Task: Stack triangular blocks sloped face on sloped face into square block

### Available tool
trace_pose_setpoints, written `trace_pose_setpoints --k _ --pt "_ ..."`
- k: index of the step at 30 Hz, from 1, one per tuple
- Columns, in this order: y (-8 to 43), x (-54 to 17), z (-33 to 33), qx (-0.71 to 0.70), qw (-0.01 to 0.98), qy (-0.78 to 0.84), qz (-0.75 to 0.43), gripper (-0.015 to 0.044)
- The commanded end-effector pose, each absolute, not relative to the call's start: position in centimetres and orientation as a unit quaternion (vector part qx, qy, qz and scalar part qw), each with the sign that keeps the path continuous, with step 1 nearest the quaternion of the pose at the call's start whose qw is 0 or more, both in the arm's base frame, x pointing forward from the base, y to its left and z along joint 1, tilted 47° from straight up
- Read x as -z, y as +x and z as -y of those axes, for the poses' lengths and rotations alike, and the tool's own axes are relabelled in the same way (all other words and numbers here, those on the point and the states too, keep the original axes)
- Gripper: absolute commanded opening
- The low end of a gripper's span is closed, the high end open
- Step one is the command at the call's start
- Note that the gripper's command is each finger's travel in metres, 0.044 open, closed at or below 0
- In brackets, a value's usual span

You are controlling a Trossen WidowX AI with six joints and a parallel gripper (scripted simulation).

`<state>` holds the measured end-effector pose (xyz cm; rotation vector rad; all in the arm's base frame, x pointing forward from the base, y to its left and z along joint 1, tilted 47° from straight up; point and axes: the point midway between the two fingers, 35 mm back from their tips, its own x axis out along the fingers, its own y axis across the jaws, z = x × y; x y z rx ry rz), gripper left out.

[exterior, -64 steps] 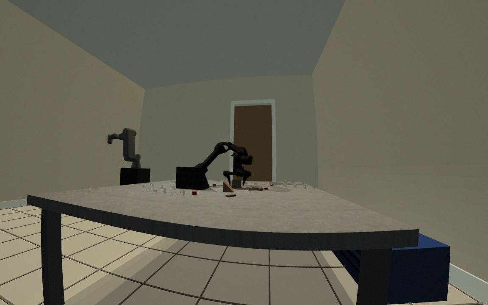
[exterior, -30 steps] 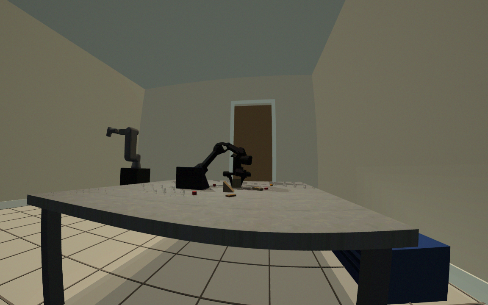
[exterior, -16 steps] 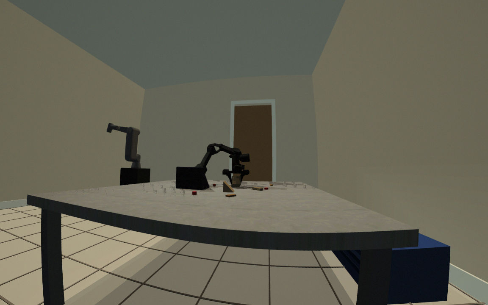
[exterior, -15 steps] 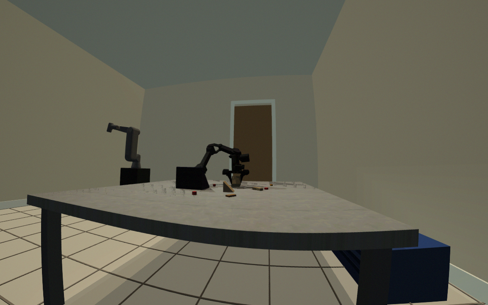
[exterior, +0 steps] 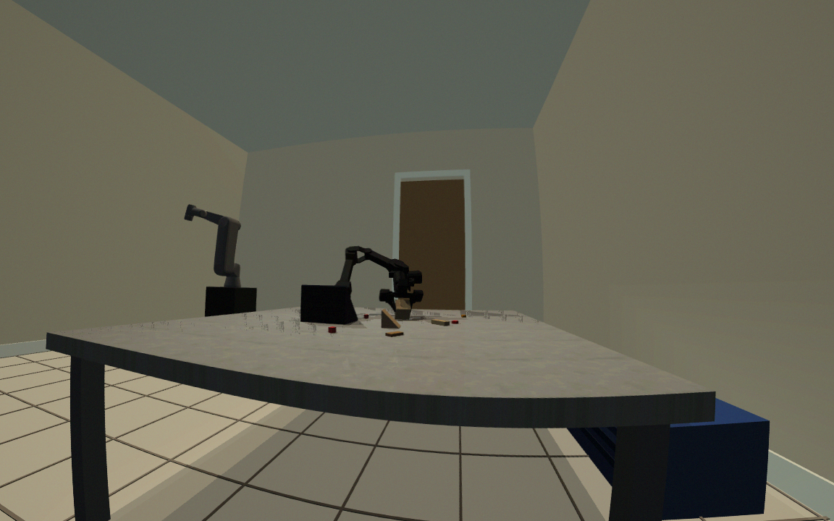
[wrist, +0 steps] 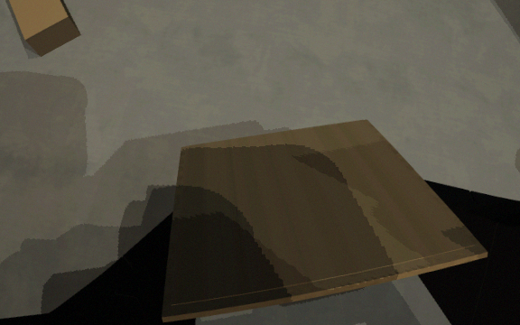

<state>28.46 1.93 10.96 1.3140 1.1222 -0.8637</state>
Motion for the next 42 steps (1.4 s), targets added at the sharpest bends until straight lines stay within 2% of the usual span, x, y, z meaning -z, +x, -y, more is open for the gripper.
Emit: trace_pose_setpoints --k 1,15,16,32,42 --pt "28.2 -11.4 -2.3 0.397 0.591 0.542 -0.446 0.0" --pt "27.6 -12.3 -4.3 0.488 0.661 0.464 -0.332 0.0" --pt "27.5 -11.9 -3.9 0.472 0.646 0.478 -0.361 0.0026" --pt "27.5 -11.9 -3.9 0.472 0.646 0.478 -0.361 0.044" --pt "27.5 -11.9 -3.9 0.472 0.646 0.478 -0.361 0.044"
